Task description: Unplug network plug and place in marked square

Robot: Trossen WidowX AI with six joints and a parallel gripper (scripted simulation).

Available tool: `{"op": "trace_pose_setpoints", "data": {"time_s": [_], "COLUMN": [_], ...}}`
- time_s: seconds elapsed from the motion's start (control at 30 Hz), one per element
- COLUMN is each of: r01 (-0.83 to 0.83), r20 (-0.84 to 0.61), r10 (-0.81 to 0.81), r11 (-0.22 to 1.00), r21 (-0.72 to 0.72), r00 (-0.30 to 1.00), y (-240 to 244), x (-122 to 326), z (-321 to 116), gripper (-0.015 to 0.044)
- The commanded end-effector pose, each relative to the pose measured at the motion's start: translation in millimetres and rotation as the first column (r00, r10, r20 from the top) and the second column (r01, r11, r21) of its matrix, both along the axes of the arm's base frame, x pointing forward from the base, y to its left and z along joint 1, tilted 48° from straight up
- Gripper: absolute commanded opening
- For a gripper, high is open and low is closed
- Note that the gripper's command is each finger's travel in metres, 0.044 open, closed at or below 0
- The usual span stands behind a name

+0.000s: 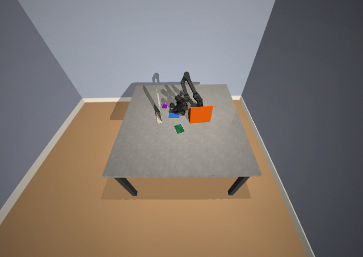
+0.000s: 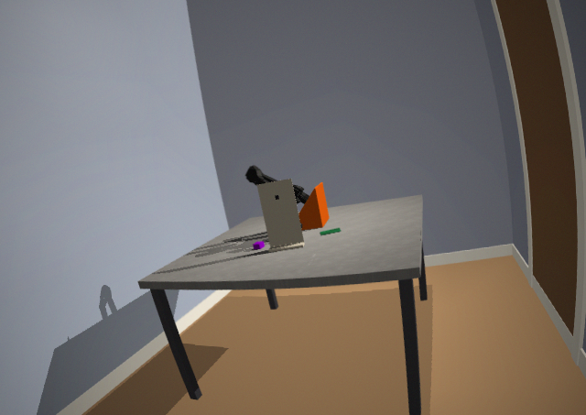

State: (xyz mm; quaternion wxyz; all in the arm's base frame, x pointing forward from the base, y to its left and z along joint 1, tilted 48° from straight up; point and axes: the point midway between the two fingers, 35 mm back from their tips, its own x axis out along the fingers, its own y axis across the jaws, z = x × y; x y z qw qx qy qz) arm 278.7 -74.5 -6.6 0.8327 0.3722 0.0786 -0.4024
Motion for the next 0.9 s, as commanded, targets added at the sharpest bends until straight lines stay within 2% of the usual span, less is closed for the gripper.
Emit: {"op": "trace_pose_setpoints", "data": {"time_s": [0.0,0.17,0.37,0.87], "r01": [0.0,0.0,0.0,0.0], "r20": [0.0,0.0,0.0,-0.002], "r10": [0.0,0.0,0.0,0.0], "r11": [1.0,1.0,1.0,1.0], "r21": [0.0,0.0,0.0,0.002], "r00": [1.0,1.0,1.0,1.0], "y": [0.0,0.0,0.0,5.4], "x": [0.0,0.0,0.0,-4.2], "z": [0.0,0.0,0.0,3.2], "gripper": [0.0,0.0,0.0156,0.0156]}}
